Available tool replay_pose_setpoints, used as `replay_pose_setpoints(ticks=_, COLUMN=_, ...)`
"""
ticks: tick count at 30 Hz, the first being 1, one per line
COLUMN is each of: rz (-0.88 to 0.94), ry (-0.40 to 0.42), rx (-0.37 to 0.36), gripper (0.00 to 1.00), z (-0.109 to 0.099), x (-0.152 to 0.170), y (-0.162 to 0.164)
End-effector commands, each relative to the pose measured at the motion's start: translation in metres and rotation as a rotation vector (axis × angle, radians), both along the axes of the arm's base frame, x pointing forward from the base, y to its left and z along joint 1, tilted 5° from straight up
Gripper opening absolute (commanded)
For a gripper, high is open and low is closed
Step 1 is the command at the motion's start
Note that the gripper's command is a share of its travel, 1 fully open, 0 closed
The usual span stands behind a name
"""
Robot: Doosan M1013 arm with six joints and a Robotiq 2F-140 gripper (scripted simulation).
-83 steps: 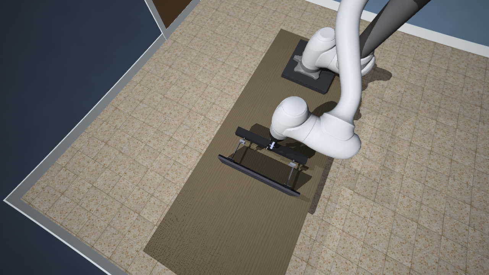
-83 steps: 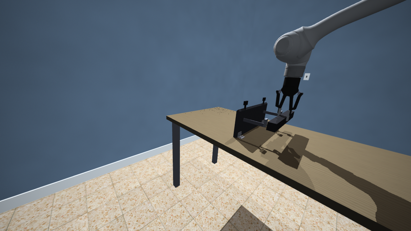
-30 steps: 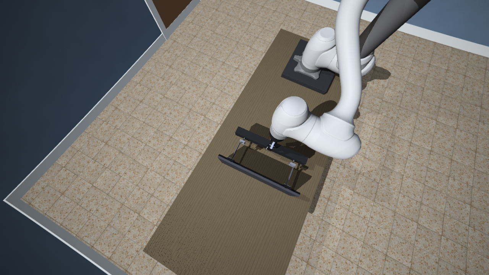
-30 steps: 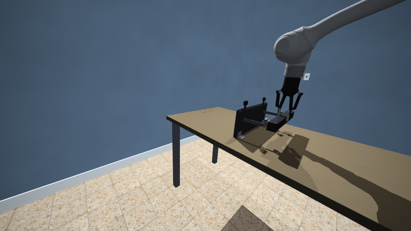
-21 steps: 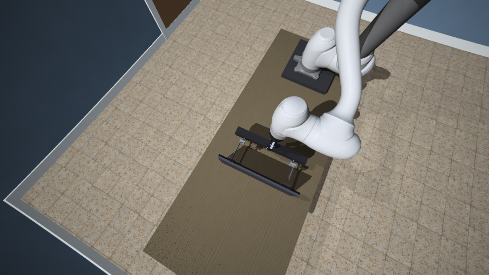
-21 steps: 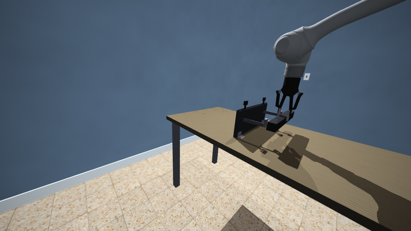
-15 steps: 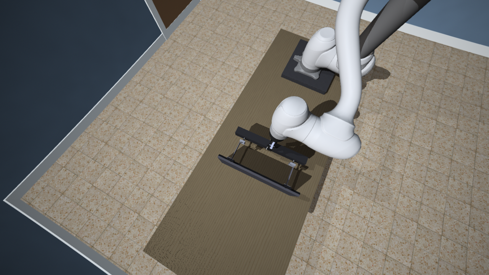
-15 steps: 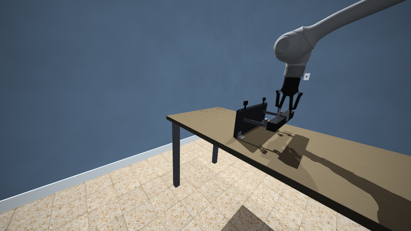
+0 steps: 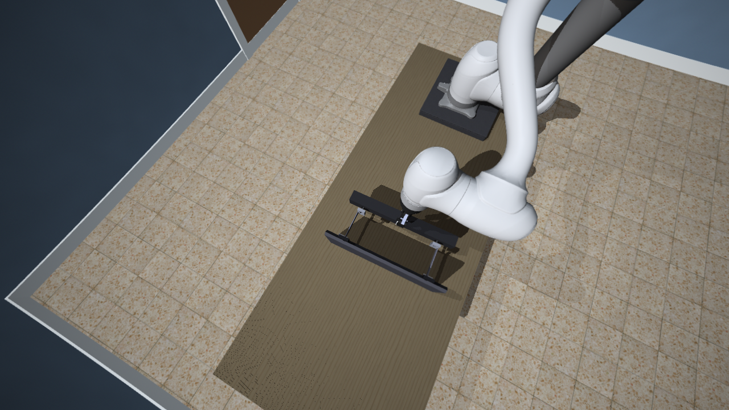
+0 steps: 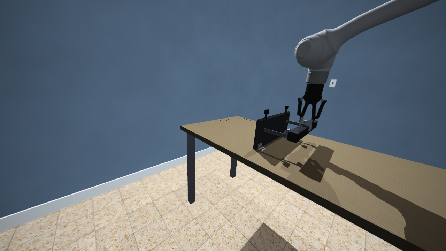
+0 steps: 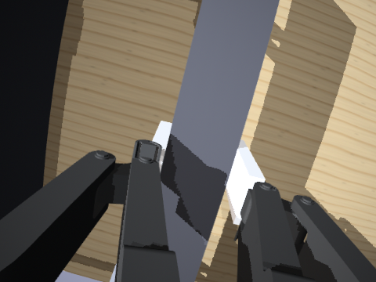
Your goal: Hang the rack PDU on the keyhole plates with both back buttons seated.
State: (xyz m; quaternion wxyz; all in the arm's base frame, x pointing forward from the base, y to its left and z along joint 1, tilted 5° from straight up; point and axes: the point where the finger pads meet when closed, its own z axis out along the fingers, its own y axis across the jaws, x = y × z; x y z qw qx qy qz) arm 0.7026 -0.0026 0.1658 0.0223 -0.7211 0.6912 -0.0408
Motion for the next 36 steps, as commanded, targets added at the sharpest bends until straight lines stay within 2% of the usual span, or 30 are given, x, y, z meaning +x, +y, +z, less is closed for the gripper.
replay_pose_setpoints(ticks=1, rz=-0.009, ry=-0.002, rx=0.007, gripper=0.0, z=0.0004, x=0.0064, y=0.0)
replay_pose_setpoints(ticks=29, rz=-0.009, ry=-0.002, rx=0.007, gripper=0.0, z=0.0006, x=0.0087, y=-0.0001)
replay_pose_setpoints(ticks=36, rz=-0.007, ry=-0.004, rx=0.007, gripper=0.0, z=-0.0009, x=0.0004, y=-0.0005)
